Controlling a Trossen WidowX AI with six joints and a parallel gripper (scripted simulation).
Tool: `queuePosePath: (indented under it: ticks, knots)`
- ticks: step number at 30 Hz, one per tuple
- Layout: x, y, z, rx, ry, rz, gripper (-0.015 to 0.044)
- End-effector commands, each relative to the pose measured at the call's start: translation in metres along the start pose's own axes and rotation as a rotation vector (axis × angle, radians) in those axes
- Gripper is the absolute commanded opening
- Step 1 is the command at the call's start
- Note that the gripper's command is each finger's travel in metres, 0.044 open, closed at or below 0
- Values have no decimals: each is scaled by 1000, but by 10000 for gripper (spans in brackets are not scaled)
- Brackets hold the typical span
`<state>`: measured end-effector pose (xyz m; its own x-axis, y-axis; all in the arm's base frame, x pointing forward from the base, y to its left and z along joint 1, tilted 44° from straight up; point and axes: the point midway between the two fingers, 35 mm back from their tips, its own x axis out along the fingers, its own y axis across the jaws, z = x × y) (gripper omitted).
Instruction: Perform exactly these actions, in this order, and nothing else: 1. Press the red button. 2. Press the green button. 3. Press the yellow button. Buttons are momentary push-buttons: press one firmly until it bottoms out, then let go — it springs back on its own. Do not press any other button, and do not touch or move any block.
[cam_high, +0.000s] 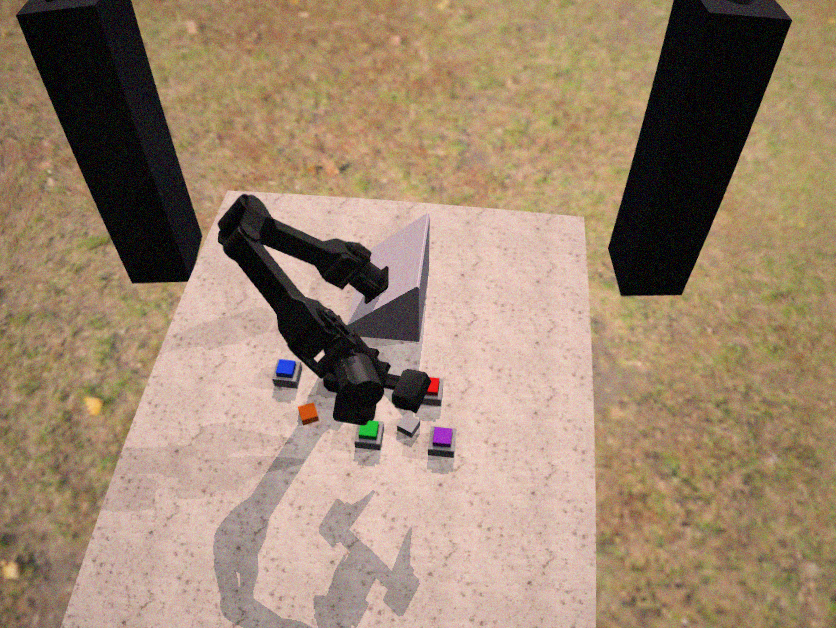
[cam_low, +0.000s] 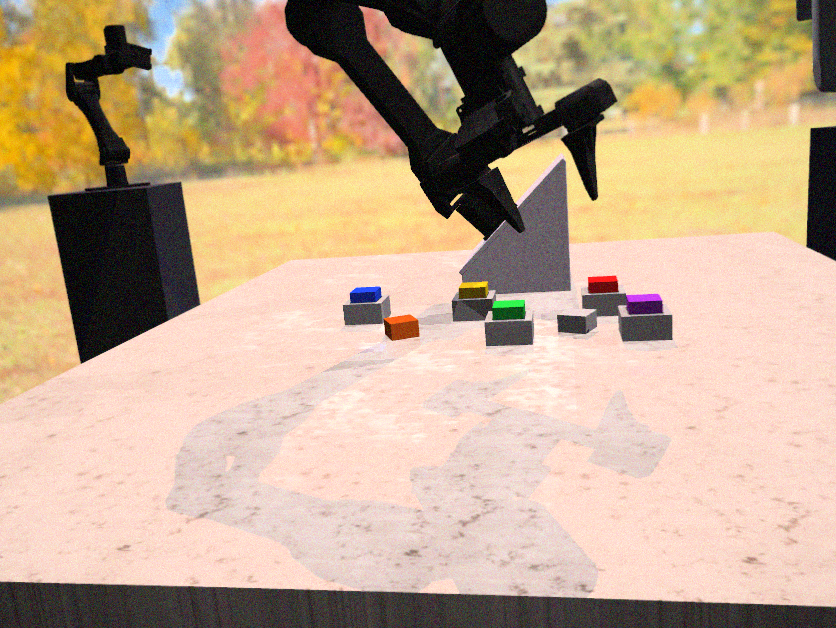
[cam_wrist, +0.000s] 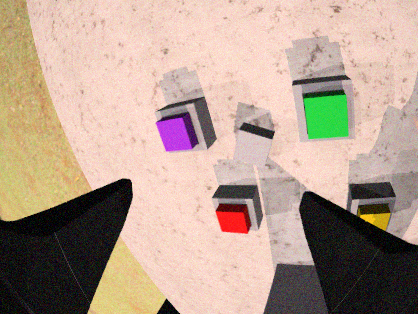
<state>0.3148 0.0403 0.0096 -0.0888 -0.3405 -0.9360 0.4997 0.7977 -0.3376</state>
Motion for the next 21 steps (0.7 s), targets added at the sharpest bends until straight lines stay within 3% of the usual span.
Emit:
queuePosePath:
  ticks: [1, 6, 15, 21]
  knots:
    - [15, 16, -60, -154, -12, -182, 400]
    - [25, 19, -116, -315, -95, -370, 400]
    - [26, 19, -121, -330, -107, -387, 400]
    - [81, -2, -110, -329, -108, -388, 242]
